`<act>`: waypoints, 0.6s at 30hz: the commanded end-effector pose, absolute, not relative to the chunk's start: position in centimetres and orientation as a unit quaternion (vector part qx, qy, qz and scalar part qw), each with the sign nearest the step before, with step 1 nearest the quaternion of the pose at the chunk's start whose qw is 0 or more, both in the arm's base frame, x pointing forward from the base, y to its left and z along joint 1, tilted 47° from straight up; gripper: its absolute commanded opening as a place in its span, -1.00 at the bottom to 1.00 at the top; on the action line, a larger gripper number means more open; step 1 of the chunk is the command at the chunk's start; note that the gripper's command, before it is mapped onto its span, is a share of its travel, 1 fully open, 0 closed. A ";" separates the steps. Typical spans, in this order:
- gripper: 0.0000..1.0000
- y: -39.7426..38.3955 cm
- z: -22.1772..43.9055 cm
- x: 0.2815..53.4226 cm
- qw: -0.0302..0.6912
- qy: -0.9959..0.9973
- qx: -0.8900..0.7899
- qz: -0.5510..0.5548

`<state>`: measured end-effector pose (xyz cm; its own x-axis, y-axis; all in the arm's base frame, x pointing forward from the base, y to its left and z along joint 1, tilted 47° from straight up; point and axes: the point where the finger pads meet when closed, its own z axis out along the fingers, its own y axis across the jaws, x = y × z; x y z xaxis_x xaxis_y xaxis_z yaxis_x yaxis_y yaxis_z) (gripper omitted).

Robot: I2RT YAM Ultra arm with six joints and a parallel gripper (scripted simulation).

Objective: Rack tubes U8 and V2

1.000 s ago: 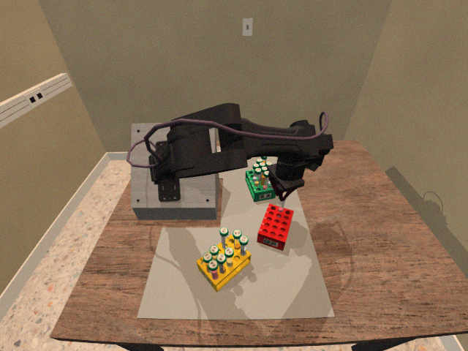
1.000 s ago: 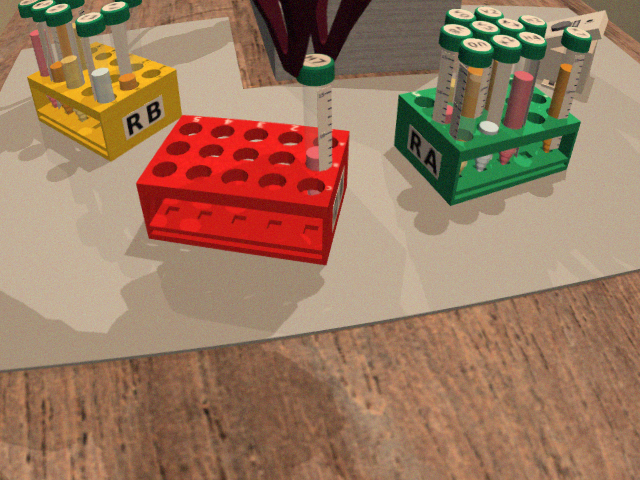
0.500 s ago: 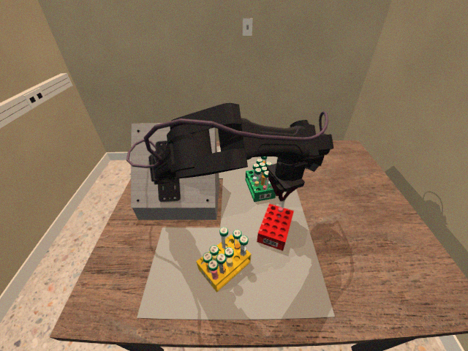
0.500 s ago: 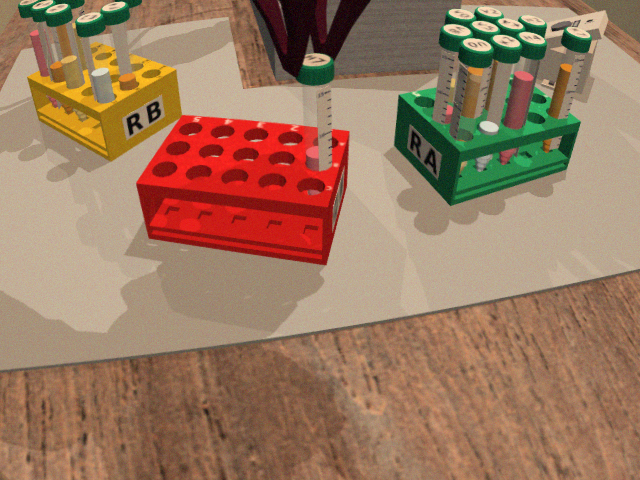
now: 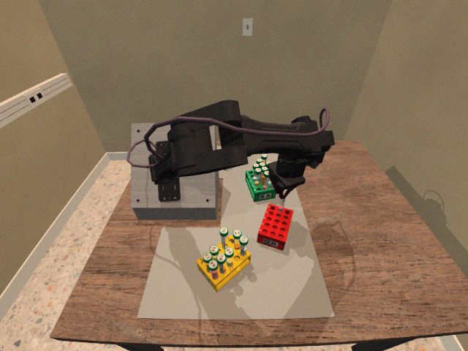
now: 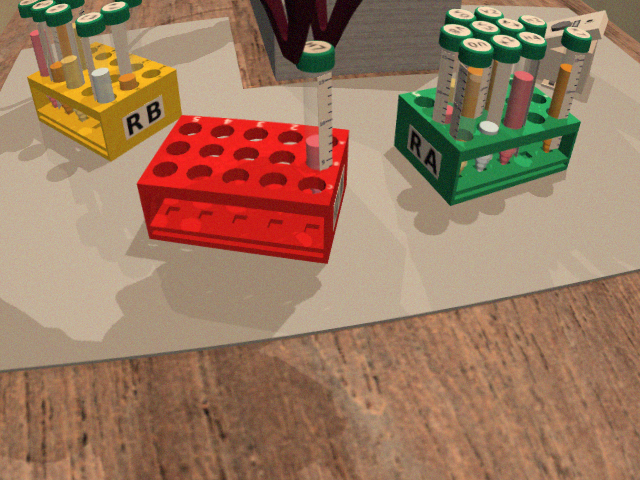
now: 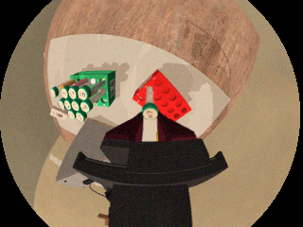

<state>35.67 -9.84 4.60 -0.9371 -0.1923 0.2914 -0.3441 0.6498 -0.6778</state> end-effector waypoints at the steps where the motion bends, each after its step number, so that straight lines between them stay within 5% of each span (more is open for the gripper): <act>1: -1.00 -8.4 6.1 36.8 0.072 -0.906 0.147 0.391; 18: -1.00 -7.3 6.5 36.8 0.081 -0.904 0.151 0.391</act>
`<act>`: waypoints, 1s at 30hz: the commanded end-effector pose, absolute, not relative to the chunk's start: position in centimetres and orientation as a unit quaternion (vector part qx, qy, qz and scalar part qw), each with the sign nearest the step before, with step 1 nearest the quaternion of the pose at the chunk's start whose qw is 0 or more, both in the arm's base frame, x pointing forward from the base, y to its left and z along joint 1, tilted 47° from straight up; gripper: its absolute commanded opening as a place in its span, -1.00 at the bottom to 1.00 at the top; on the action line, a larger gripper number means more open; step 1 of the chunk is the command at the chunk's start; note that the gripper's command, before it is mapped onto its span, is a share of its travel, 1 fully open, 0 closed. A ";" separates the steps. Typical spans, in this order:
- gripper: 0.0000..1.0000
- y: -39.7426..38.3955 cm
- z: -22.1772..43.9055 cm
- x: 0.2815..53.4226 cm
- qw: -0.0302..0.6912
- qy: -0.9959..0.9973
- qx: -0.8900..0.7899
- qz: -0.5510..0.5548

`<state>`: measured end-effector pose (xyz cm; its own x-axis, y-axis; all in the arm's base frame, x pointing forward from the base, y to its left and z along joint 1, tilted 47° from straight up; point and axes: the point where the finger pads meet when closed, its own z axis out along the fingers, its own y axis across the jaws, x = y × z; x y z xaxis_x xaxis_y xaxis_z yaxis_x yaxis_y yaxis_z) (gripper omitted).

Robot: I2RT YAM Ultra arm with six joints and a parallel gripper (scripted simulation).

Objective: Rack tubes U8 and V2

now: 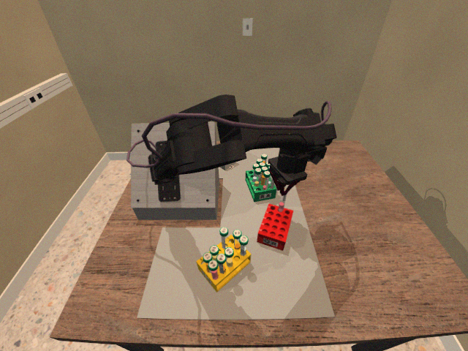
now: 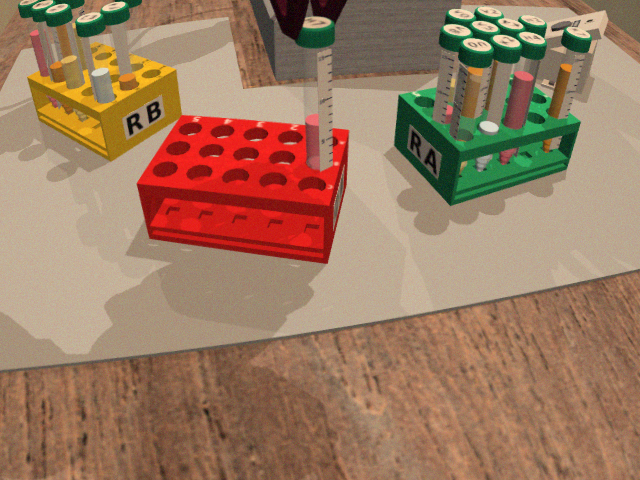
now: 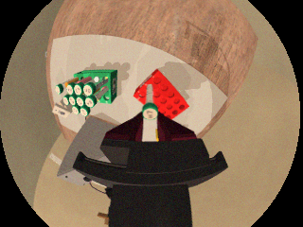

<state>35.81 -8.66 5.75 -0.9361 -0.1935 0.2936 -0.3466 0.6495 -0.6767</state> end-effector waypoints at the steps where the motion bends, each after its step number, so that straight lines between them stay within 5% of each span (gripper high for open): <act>1: -1.00 -7.2 6.5 36.8 0.082 -0.904 0.151 0.391; 30: -1.00 -5.3 8.5 36.6 0.078 -0.906 0.149 0.389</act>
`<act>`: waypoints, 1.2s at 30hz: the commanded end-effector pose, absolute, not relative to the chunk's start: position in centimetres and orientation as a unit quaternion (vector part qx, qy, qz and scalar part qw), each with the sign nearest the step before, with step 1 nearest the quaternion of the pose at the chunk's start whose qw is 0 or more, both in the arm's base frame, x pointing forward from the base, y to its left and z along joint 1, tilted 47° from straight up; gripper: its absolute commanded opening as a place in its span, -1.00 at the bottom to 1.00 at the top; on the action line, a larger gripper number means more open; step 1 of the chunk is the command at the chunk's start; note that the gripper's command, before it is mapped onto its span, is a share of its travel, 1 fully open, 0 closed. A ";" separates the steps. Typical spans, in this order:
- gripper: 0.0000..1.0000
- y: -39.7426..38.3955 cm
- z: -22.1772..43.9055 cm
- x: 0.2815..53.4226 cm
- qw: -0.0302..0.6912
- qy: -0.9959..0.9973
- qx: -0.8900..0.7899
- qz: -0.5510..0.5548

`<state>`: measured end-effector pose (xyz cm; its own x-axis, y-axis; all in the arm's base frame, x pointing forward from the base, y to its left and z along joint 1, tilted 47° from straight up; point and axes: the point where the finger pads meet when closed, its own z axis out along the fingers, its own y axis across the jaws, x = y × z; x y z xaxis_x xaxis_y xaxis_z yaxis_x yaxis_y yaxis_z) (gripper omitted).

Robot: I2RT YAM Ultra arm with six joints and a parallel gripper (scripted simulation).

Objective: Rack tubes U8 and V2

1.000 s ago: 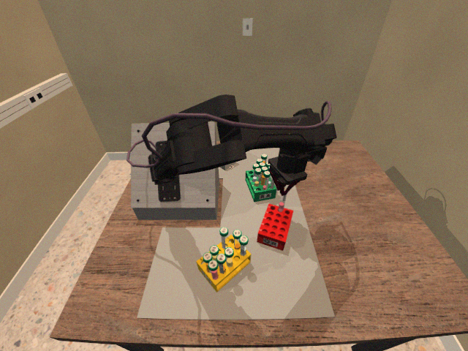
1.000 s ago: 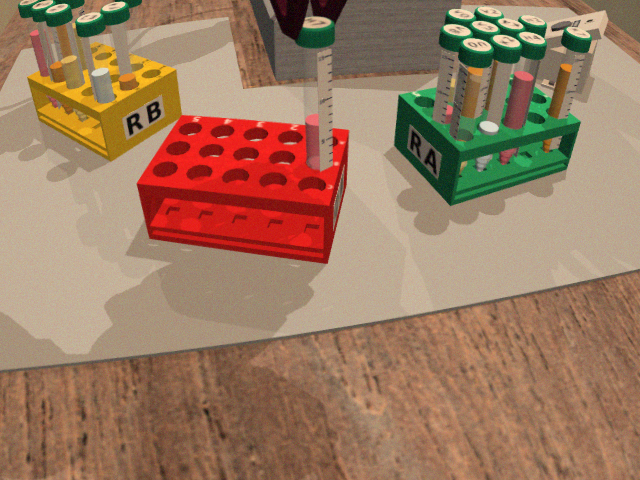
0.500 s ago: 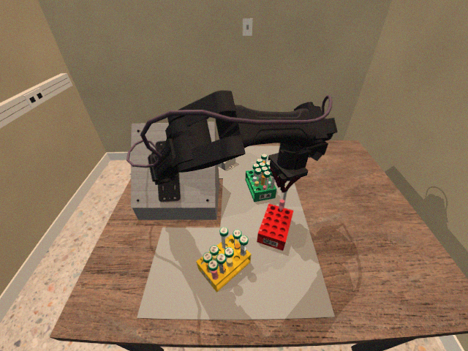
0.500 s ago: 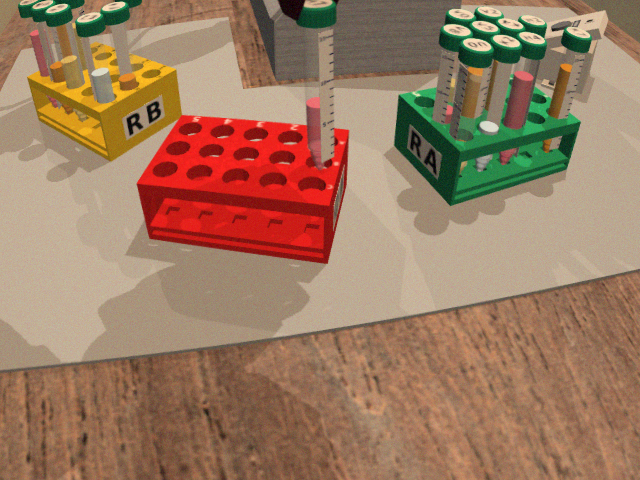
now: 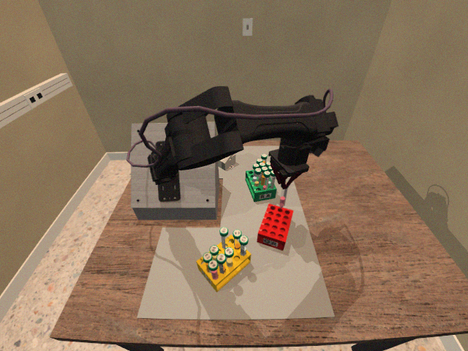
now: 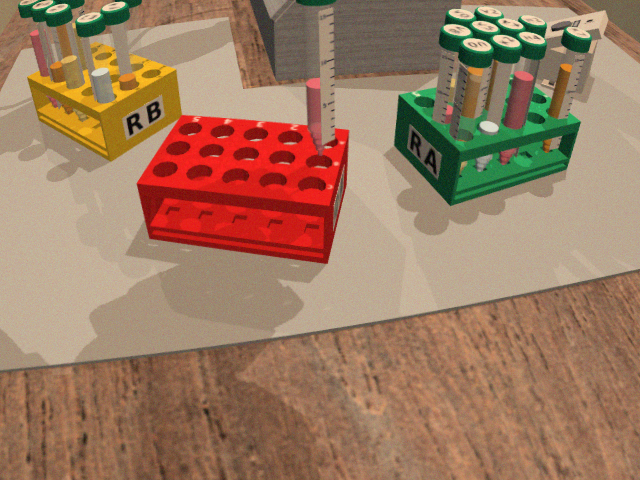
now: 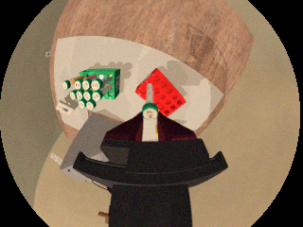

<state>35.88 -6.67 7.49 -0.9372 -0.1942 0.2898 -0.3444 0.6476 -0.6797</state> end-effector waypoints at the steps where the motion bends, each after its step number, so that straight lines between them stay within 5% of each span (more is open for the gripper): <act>1: -1.00 -5.3 8.4 36.6 0.079 -0.906 0.150 0.389; 36: -1.00 -3.5 7.6 32.6 0.078 -0.906 0.148 0.388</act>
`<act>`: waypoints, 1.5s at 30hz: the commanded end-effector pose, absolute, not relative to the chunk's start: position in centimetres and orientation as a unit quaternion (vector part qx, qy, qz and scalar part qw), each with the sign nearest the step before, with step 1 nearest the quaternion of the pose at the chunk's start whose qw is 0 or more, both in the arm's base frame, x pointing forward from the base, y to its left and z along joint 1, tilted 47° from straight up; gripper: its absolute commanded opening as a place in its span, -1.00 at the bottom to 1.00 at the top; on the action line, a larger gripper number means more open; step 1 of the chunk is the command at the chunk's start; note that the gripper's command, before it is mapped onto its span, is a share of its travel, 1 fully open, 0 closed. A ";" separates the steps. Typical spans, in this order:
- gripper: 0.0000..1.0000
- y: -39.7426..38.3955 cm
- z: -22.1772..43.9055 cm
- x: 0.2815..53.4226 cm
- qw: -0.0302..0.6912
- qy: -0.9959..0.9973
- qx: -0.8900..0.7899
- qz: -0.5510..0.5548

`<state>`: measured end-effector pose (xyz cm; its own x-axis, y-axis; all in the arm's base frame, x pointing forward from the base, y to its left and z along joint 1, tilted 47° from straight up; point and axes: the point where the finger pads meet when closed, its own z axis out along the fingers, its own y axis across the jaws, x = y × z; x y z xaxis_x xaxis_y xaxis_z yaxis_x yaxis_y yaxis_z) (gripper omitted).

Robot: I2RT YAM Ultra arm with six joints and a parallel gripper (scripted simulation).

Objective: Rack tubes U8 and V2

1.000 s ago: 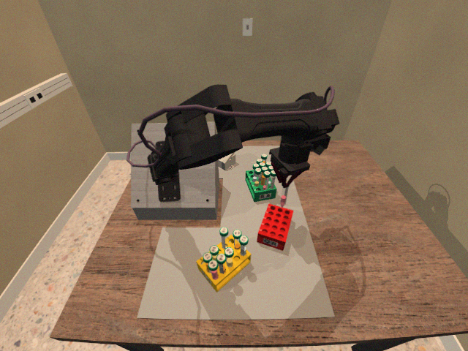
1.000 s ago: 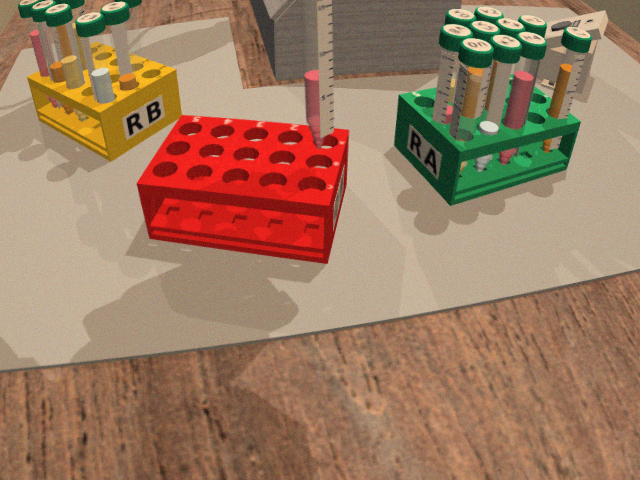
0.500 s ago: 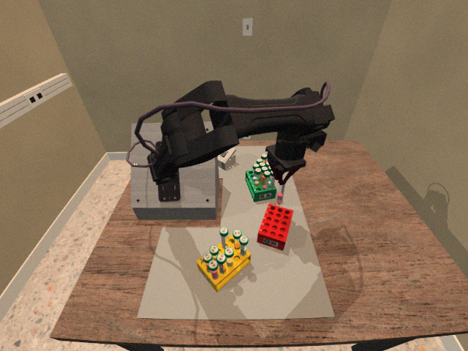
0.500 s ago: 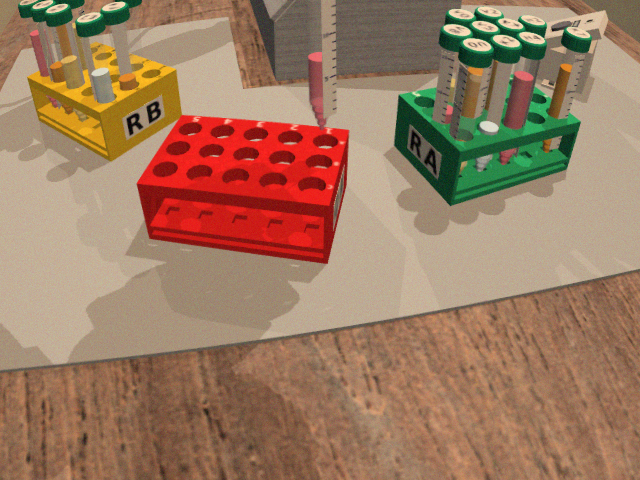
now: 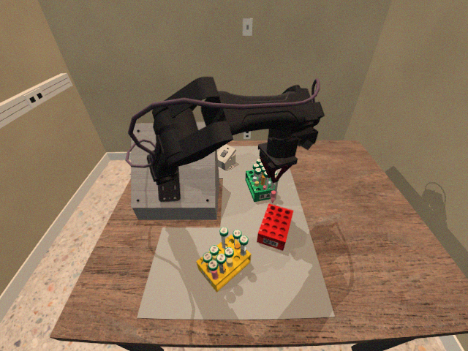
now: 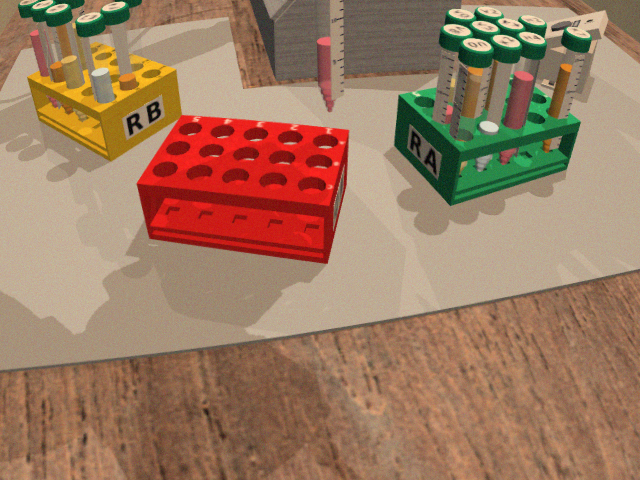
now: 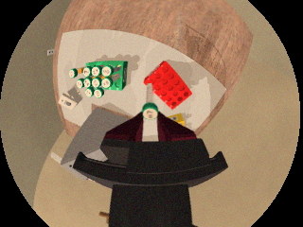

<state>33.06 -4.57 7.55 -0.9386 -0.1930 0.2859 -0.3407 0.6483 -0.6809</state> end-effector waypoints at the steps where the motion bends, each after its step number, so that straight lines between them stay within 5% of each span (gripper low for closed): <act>1: -1.00 -3.4 7.6 32.5 0.078 -0.906 0.148 0.388; 36: -1.00 -6.1 10.1 26.8 0.095 -0.901 0.151 0.396; 45: -1.00 -5.5 9.5 27.4 0.038 -0.912 0.034 0.406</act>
<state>27.46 -5.87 9.80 -0.9833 -0.0837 0.1614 -0.1750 0.6765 -0.7154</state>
